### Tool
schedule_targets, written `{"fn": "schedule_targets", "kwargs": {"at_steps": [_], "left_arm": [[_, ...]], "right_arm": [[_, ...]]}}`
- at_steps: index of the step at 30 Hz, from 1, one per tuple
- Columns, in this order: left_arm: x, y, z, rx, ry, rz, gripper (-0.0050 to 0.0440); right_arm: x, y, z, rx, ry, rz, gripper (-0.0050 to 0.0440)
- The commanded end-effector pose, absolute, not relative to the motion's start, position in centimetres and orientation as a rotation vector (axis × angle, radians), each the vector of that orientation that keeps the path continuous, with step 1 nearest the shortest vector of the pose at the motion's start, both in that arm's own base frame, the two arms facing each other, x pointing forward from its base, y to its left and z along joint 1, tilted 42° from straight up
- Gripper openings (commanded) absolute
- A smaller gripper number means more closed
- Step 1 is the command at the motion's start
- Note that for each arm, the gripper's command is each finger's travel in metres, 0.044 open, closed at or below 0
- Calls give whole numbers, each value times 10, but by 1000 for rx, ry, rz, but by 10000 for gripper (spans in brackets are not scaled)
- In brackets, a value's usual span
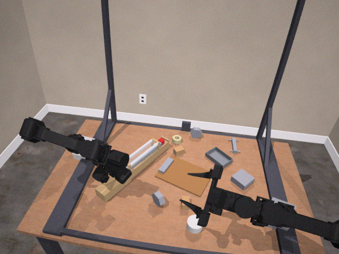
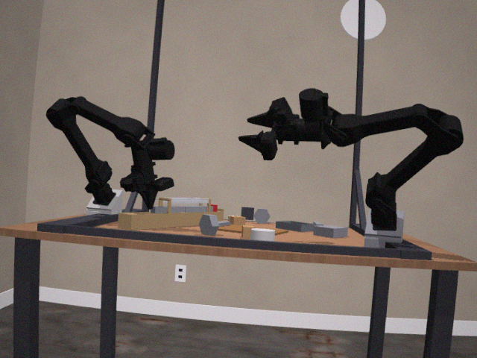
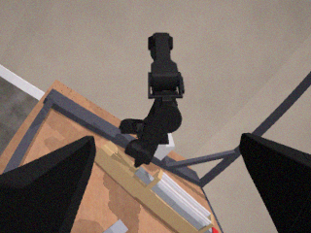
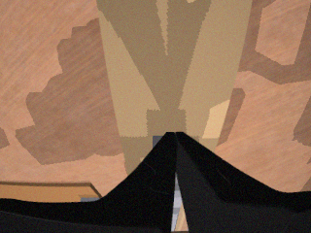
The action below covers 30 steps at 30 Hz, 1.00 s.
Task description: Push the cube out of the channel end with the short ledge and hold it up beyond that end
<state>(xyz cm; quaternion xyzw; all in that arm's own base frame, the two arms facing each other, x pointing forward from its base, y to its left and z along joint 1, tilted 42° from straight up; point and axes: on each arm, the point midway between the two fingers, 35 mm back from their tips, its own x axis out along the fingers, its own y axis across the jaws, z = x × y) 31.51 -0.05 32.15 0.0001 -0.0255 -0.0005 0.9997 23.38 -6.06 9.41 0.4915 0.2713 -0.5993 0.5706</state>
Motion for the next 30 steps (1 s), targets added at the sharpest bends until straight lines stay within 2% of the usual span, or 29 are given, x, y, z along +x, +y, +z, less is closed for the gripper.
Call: {"fn": "schedule_targets", "kwargs": {"at_steps": [1, 21, 30], "left_arm": [[314, -1, 327, -4, -62, -4, 400], [314, -1, 327, -4, -62, -4, 400], [314, -1, 327, -4, -62, -4, 400]], "right_arm": [[237, -60, 100, 1168, 620, -1391, 0], [225, -27, 172, 1166, 617, -1393, 0], [225, -30, 164, 1164, 619, -1394, 0]]}}
